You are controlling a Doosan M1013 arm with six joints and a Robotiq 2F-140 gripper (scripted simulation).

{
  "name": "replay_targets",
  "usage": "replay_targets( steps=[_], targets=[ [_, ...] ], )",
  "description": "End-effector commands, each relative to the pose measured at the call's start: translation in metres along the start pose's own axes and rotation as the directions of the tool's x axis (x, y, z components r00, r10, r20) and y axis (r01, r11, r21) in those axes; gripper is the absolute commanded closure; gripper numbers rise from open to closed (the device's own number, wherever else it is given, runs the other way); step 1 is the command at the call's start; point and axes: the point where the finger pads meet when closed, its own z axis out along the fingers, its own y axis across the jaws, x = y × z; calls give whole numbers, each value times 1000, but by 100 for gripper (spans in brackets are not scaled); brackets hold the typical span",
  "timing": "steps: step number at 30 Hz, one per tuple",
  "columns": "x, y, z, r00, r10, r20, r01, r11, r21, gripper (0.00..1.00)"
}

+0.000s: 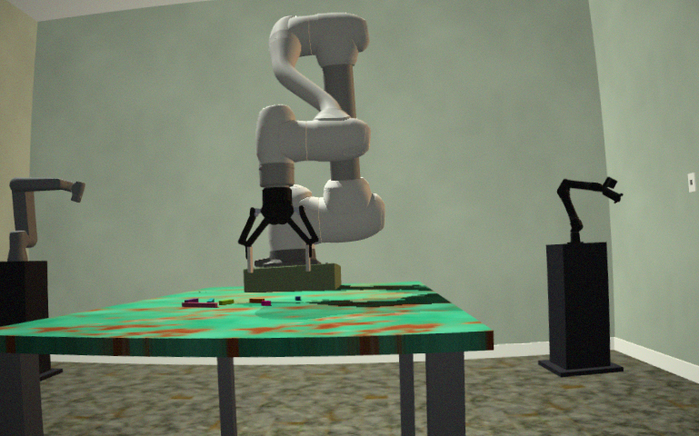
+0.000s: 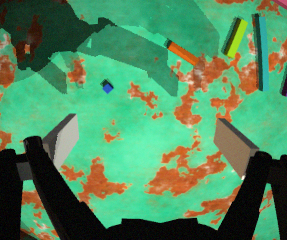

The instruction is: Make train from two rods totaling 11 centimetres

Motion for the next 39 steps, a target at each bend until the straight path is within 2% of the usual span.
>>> replay_targets(
  steps=[1,13,16,19,26,28,29,36,39],
  targets=[
    [0,0,0,1000,0,0,0,1000,0,0],
    [0,0,0,1000,4,0,-4,1000,0,0],
    [18,15,-1,986,164,0,-164,986,0,0],
    [27,23,-1,970,244,0,-244,970,0,0],
    [51,46,-1,887,462,1,-462,887,0,0],
    [51,46,-1,887,462,1,-462,887,0,0],
    [60,56,-1,838,545,1,-545,838,0,0],
    [79,79,0,710,704,1,-704,710,0,0],
    [80,80,0,707,707,1,-707,707,0,0]
  ],
)
